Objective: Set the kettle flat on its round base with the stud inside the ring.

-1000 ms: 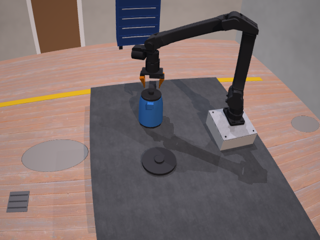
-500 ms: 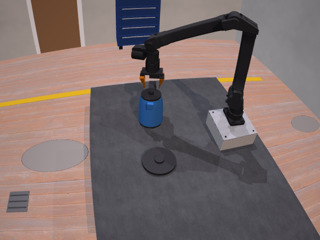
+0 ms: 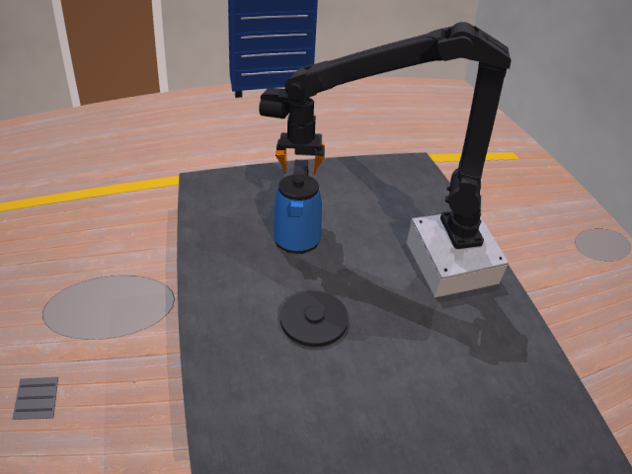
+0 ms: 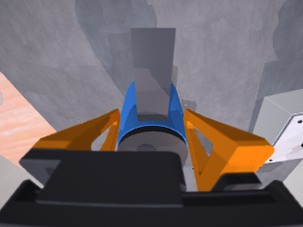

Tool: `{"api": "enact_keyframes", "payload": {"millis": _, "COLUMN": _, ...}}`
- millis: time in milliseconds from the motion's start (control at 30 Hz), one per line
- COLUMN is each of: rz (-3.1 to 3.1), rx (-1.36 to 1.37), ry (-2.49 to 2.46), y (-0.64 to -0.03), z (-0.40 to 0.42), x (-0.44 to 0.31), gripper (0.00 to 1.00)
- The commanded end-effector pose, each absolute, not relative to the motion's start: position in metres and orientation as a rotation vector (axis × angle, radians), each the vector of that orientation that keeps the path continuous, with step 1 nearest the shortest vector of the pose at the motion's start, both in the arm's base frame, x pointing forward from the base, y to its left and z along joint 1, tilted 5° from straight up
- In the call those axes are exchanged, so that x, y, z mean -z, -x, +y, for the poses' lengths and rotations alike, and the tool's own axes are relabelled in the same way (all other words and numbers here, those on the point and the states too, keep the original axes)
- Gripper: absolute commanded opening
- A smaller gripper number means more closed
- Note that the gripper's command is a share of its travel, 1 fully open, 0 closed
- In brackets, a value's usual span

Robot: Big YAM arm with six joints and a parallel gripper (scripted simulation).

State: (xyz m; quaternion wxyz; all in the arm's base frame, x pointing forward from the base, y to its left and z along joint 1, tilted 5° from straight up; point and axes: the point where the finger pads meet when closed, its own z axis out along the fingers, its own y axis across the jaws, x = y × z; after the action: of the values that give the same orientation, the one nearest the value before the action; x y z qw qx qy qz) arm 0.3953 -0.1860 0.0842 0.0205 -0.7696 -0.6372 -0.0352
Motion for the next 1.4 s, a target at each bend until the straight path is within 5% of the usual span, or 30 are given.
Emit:
{"api": "enact_keyframes", "payload": {"millis": 0, "rz": -1.976, "rx": 0.112, "ry": 2.404, "y": -0.4006, "z": -0.1858, "x": -0.0853, "gripper": 0.74}}
{"api": "enact_keyframes", "payload": {"millis": 1367, "rz": -1.982, "rx": 0.120, "ry": 2.413, "y": -0.4036, "z": -0.1876, "x": -0.0908, "gripper": 0.74}}
